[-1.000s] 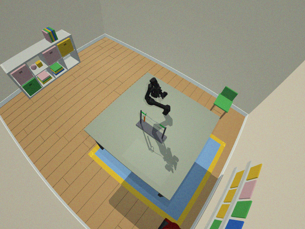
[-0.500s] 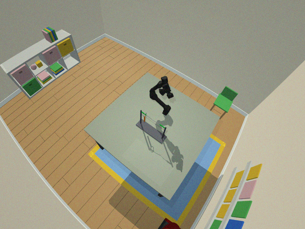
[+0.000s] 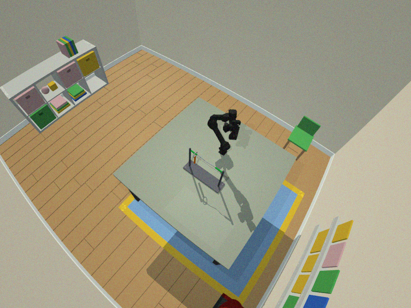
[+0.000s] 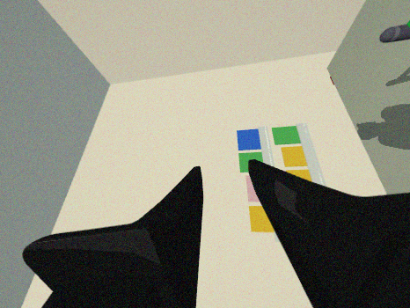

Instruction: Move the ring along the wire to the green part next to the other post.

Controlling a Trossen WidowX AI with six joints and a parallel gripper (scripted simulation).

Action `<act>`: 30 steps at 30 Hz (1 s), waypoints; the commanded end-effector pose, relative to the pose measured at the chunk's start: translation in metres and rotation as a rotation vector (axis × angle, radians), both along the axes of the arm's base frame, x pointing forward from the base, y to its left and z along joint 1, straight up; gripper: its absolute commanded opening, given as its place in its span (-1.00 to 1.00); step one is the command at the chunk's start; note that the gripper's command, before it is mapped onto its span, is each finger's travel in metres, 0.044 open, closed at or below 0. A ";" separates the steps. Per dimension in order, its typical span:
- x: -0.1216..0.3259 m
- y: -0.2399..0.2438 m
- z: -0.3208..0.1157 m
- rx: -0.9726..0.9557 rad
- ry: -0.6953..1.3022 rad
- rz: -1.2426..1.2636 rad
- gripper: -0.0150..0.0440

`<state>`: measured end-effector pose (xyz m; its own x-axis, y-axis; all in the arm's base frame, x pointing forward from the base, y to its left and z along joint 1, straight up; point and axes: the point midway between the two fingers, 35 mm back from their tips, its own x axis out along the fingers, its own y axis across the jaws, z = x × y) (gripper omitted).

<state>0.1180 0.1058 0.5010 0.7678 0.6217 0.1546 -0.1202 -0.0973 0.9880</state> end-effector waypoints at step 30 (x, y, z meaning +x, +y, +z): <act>0.132 0.031 -0.156 -0.834 -0.292 -0.227 0.05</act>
<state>0.2401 0.1415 0.3601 0.8826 0.4680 -0.0444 -0.3102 0.6508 0.6930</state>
